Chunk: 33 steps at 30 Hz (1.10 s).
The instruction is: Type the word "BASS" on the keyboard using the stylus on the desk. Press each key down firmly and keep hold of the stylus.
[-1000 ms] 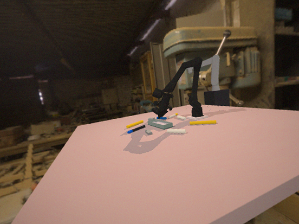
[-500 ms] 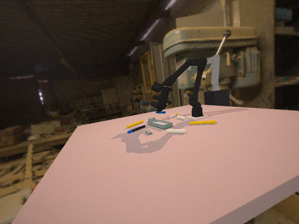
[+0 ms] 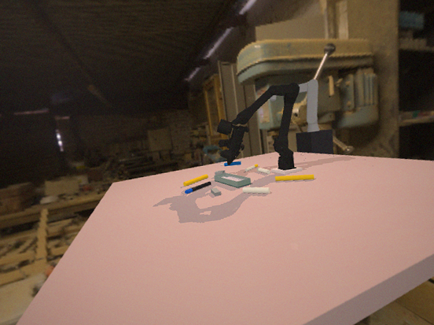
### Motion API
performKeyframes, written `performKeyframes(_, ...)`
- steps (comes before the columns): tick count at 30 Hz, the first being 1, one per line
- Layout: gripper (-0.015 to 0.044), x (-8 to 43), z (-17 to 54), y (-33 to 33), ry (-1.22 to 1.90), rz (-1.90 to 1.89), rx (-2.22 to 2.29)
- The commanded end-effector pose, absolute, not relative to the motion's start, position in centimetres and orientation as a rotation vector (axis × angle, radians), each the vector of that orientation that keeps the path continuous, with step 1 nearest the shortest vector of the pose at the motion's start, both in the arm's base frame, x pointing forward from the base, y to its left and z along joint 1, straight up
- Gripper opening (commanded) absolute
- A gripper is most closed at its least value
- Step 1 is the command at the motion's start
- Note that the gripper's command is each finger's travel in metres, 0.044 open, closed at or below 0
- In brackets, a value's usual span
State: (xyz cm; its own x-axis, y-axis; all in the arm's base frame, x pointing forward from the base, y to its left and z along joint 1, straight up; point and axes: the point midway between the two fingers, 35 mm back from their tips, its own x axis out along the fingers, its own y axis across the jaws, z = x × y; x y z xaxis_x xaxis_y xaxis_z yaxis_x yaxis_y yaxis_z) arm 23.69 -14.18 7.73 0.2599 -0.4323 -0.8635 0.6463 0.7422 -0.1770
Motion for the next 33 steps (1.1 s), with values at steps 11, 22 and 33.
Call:
performKeyframes(11,0.0000,25.3,7.7,-9.6,1.282,-0.449,-0.271)
performKeyframes(22,0.0000,26.0,8.2,-6.1,1.369,-0.215,-0.671)
performKeyframes(33,0.0000,26.5,8.9,-2.4,1.402,0.023,-1.087)
